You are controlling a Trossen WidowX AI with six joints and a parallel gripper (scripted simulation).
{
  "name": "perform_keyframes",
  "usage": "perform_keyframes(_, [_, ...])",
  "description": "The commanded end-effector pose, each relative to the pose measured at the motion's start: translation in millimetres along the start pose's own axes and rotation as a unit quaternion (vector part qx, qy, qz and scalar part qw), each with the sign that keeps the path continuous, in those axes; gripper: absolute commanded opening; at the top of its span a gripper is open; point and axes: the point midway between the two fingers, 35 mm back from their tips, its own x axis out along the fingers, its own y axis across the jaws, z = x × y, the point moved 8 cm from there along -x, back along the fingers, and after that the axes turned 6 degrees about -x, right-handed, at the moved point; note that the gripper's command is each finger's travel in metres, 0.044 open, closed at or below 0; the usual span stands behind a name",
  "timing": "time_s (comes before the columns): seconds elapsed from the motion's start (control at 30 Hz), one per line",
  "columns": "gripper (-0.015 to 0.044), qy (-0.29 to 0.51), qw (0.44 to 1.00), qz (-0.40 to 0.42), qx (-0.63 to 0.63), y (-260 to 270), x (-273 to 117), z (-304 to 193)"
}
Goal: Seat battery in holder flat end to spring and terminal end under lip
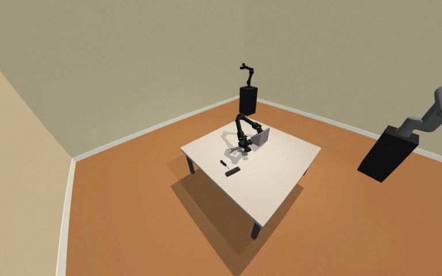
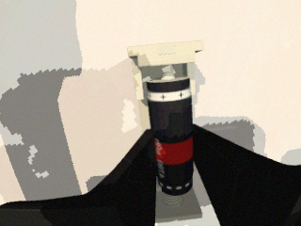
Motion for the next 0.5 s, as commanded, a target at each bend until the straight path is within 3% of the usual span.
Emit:
perform_keyframes(0.0, [0.0071,0.022,1.000,0.001,0.007,1.5,-1.6,-1.7])
perform_keyframes(0.47, [0.0071,0.036,0.999,0.002,0.008,2.0,-0.1,0.9])
